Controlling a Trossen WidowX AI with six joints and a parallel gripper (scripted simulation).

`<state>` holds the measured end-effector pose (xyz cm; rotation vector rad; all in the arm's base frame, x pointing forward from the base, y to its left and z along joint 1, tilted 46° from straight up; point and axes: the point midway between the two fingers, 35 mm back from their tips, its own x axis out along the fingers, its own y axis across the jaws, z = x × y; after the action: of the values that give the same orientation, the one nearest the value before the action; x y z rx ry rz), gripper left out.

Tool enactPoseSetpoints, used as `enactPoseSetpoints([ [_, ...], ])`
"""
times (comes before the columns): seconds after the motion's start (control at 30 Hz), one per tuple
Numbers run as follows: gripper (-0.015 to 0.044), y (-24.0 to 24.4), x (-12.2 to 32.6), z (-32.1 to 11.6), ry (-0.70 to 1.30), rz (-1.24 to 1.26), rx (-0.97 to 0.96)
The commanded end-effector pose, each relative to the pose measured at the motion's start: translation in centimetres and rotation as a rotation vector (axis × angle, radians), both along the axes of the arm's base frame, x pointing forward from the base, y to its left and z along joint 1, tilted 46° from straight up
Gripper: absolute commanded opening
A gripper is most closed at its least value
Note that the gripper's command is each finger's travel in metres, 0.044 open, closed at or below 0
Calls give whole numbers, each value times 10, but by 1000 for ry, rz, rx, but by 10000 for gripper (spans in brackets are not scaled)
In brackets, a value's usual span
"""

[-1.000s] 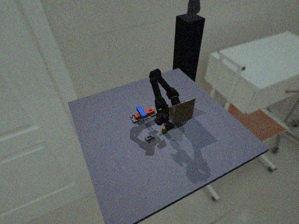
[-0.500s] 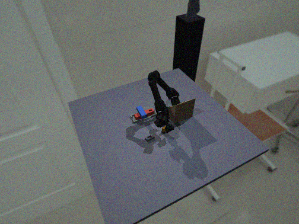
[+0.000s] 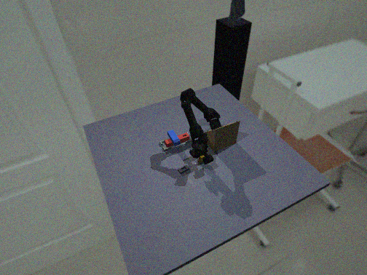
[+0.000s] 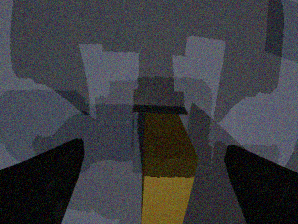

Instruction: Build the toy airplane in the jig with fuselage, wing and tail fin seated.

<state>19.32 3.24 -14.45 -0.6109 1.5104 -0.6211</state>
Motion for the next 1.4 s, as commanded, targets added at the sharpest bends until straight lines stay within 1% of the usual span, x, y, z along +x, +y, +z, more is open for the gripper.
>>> enactPoseSetpoints([
  [0.0,335,-2,-2,0,7,5,-6],
  [0.33,72,-2,-2,0,7,5,-6],
  [0.57,26,-2,-2,0,7,5,-6],
  [0.6,0,-2,-2,0,7,5,-6],
  [0.9,0,7,0,7,10,-1,-1],
  [1.37,0,38,7,31,9,3,4],
])
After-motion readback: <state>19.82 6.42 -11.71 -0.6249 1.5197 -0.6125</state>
